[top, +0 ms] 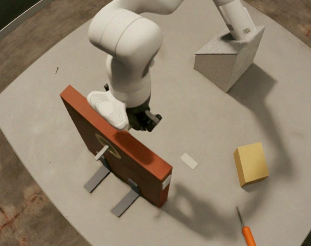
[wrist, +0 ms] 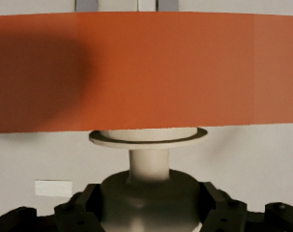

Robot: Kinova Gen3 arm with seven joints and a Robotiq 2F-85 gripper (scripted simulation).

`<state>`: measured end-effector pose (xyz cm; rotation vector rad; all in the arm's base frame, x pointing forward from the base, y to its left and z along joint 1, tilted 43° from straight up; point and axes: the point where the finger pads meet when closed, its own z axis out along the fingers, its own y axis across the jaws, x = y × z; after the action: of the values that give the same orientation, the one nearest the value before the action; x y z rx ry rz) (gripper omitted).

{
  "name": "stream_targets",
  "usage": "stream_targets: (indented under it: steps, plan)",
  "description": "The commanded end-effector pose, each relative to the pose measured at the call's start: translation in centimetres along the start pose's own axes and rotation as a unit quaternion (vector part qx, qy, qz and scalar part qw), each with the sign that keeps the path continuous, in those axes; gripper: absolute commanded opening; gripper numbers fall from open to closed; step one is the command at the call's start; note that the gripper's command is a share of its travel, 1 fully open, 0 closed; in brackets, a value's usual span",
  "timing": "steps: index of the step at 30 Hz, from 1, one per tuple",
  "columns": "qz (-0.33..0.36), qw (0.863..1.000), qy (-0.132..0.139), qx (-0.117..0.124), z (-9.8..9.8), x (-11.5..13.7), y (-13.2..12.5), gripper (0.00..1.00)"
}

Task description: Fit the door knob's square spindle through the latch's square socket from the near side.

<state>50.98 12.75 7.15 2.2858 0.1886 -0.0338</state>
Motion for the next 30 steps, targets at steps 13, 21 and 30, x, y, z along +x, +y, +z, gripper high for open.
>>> stream_targets:
  steps: [13, 21, 30]
  plan:
    - [0.0, 1.0, 0.001, 0.0, -0.13, 0.49, 0.0, 0.63]
    - [0.0, 1.0, 0.001, 0.0, -0.13, 0.49, 0.0, 0.63]
    - [0.0, 1.0, 0.001, 0.0, -0.14, 0.59, 0.0, 0.63]
